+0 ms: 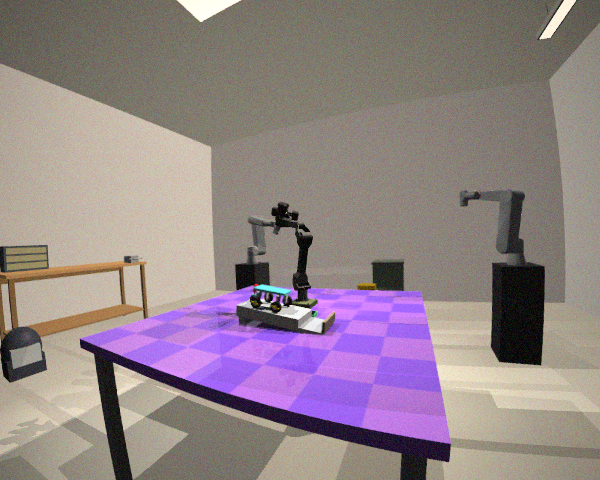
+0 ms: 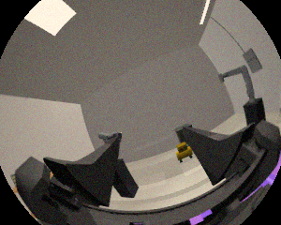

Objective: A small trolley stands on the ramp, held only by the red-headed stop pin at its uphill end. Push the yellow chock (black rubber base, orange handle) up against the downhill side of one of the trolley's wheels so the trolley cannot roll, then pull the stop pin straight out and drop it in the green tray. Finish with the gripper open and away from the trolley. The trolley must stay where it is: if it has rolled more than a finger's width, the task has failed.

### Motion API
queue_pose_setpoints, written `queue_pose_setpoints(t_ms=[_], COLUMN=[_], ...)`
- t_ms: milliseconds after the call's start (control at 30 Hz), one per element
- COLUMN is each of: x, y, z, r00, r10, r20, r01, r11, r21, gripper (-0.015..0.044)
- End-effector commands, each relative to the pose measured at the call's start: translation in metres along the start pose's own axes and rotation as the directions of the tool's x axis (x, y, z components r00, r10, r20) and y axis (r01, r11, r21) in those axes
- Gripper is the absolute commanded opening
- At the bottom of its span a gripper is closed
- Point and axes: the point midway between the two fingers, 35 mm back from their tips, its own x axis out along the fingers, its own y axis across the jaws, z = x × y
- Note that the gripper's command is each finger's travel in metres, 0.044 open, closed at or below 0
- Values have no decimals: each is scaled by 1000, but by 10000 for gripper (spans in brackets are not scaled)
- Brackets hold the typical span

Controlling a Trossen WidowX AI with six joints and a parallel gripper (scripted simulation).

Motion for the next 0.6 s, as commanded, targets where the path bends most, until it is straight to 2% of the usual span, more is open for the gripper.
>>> queue_pose_setpoints(t_ms=[0,233,400,567], x=[-1,-36,-79,-133], y=[2,60,102,135], z=[-1,-52,-89,-122], r00=[1000,955,859,715], r10=[6,225,382,511], r20=[-5,-195,-341,-478], r01=[-6,-272,-503,-699], r11=[1000,925,757,499], r21=[-7,-266,-418,-513], gripper=[374,190,190,190])
